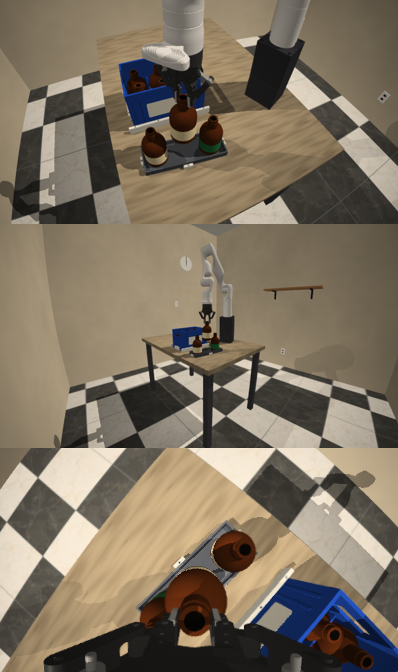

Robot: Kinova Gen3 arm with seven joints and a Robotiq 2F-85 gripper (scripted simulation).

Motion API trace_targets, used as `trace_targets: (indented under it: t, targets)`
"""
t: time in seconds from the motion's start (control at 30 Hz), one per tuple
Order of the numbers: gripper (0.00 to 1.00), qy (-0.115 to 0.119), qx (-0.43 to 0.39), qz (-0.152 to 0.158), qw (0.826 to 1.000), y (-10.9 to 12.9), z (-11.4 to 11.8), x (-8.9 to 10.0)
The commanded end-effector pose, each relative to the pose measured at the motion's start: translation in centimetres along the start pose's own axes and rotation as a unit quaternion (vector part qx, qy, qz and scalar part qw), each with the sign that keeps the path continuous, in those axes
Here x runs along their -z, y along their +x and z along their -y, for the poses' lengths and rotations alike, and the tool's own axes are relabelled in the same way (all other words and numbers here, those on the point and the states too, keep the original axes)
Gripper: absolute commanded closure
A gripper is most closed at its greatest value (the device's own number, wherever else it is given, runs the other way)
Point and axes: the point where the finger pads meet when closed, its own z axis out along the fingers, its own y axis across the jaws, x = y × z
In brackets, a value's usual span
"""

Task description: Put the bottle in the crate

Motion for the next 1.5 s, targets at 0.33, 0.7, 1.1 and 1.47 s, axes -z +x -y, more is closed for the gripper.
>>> trace_targets:
  t: [0.33, 0.7, 1.1, 1.47]
  targets:
    - [1.00, 0.001, -0.001, 0.001, 1.000, -0.3, -0.1, 1.4]
    - [1.00, 0.001, -0.001, 0.001, 1.000, -0.3, -0.1, 1.7]
    - [1.00, 0.001, -0.001, 0.001, 1.000, -0.3, -0.1, 1.7]
    - [1.00, 0.001, -0.001, 0.001, 1.000, -0.3, -0.1, 1.7]
